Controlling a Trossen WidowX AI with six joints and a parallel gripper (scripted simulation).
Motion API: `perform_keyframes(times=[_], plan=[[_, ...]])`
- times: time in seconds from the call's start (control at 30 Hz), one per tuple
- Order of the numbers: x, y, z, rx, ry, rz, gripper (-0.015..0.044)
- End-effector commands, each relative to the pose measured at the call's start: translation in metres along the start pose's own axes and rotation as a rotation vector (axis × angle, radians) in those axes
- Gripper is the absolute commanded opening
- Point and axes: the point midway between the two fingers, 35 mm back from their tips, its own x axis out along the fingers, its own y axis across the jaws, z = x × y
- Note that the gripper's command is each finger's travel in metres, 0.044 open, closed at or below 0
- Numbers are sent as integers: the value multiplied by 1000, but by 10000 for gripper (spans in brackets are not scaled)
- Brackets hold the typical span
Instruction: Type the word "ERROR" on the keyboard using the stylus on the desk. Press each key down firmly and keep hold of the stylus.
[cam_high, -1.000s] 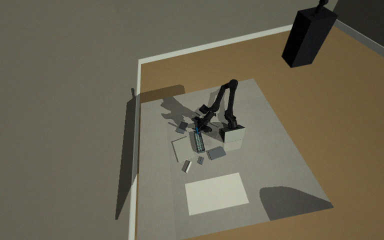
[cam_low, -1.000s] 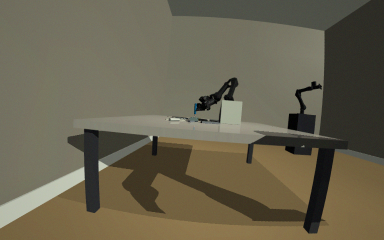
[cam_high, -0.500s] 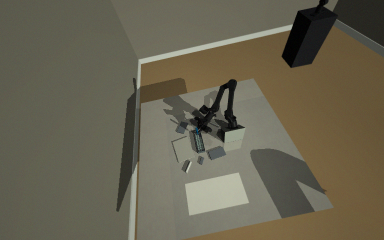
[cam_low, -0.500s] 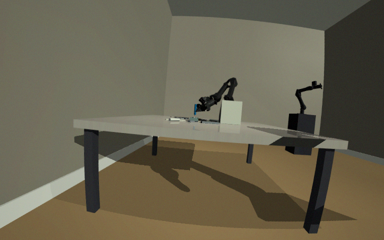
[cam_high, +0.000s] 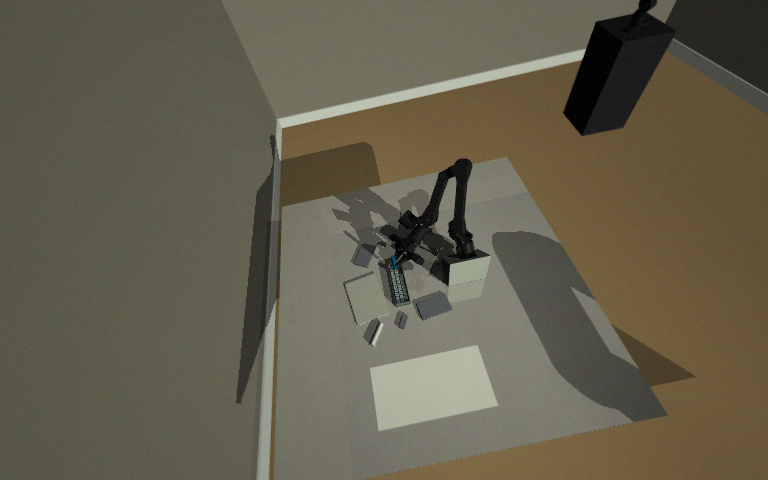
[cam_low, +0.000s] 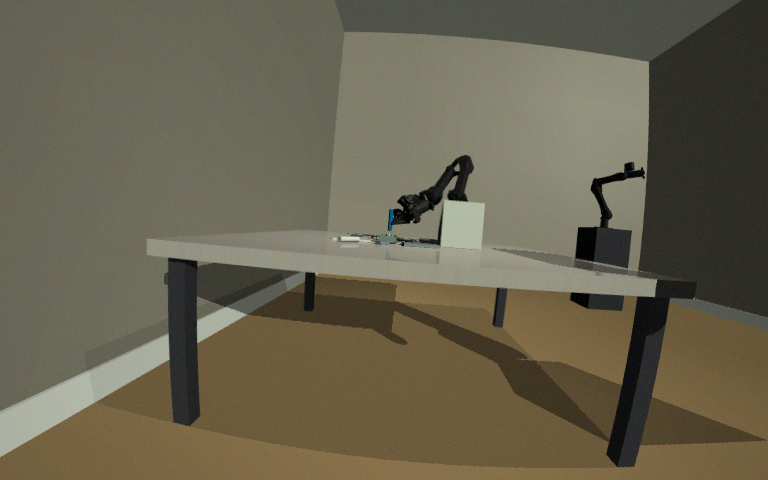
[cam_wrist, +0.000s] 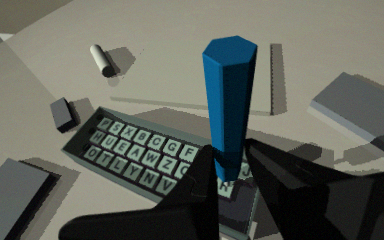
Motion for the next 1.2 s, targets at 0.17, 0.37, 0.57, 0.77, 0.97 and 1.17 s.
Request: perform_keyframes(times=[0.17, 0.37, 0.57, 0.77, 0.97, 1.17], plan=[[3, 2, -4, -3, -2, 10, 81], [4, 2, -5, -3, -2, 10, 81], [3, 2, -4, -3, -2, 10, 81], [2, 2, -1, -3, -2, 11, 81], [-6, 2, 15, -3, -2, 11, 81], [-16, 2, 30, -2, -3, 10, 81]])
